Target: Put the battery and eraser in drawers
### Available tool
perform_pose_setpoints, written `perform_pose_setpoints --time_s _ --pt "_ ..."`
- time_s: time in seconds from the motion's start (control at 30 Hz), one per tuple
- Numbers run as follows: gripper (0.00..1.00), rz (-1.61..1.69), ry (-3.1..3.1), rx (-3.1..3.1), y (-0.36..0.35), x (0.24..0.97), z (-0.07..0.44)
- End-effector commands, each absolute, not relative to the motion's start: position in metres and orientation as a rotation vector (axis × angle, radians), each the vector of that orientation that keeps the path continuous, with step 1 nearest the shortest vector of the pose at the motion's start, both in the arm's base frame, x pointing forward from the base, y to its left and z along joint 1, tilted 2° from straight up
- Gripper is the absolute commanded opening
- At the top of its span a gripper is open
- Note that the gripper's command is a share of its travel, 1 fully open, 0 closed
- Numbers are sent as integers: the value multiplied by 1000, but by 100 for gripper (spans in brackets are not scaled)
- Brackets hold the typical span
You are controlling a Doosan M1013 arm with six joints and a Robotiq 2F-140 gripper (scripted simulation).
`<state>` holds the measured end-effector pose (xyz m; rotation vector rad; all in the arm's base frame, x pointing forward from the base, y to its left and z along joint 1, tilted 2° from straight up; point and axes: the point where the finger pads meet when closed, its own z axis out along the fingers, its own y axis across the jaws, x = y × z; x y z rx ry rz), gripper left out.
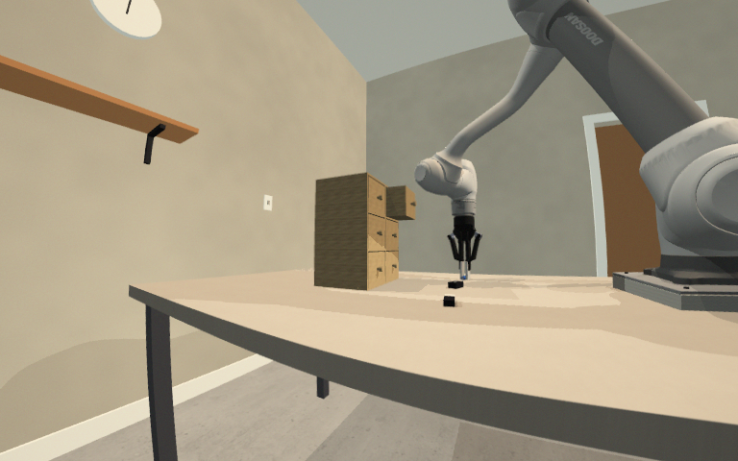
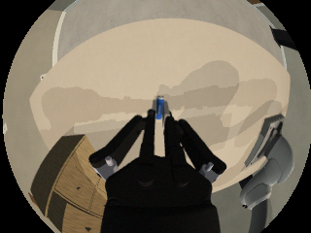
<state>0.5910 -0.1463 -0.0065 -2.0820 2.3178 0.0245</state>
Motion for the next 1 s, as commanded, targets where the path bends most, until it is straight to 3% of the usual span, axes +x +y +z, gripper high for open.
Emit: perform_pose_setpoints --time_s 0.0,0.6,0.83,0.97 --pt "6 25 2318 -2082 -146 591 -7" --pt "6 25 2318 -2082 -147 591 5" --pt "6 25 2318 -2082 -149 590 80" --pt "6 25 2318 -2082 -149 590 93"
